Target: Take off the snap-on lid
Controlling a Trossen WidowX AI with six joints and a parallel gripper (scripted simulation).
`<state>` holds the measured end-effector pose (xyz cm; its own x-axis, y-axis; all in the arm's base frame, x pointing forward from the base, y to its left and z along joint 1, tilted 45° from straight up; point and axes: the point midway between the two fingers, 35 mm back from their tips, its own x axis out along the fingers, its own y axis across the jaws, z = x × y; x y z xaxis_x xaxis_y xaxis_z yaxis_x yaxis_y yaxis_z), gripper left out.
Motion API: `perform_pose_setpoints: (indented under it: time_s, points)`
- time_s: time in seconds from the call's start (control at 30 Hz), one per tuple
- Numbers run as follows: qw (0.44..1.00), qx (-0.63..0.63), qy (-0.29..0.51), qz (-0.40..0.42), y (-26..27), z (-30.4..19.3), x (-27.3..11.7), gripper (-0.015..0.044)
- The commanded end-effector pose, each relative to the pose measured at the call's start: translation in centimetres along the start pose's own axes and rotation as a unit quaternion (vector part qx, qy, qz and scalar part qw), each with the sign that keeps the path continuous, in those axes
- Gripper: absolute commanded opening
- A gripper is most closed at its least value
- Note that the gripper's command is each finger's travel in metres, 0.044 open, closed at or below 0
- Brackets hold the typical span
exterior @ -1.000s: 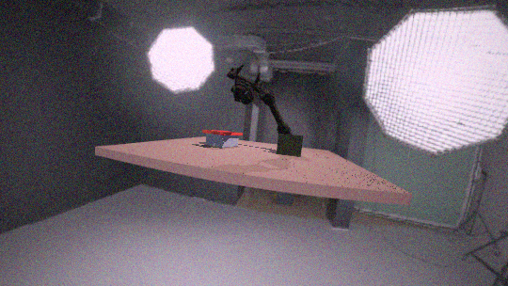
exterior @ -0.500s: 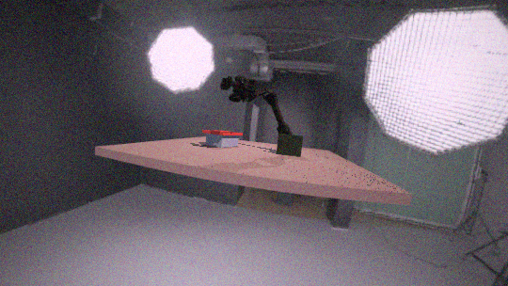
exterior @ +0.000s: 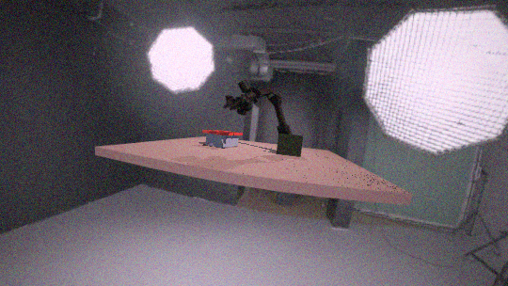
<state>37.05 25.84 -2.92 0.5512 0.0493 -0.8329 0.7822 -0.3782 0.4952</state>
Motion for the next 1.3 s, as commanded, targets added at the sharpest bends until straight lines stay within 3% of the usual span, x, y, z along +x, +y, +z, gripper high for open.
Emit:
perform_pose_setpoints:
  time_s: [0.0, 0.3, 0.43, 0.93, 1.27]
  points:
    - [0.985, -0.06, -0.14, 0.079, 2.5, 6.0, -3.0, 0.0235]
    - [0.878, -0.213, -0.373, 0.212, 7.6, 14.4, -12.0, 0.0235]
    - [0.844, -0.248, -0.412, 0.236, 8.6, 15.4, -14.1, 0.0235]
    - [0.841, -0.251, -0.416, 0.238, 8.6, 15.6, -14.2, 0.0235]
    - [0.84, -0.252, -0.416, 0.239, 7.5, 20.7, -11.3, 0.0235]
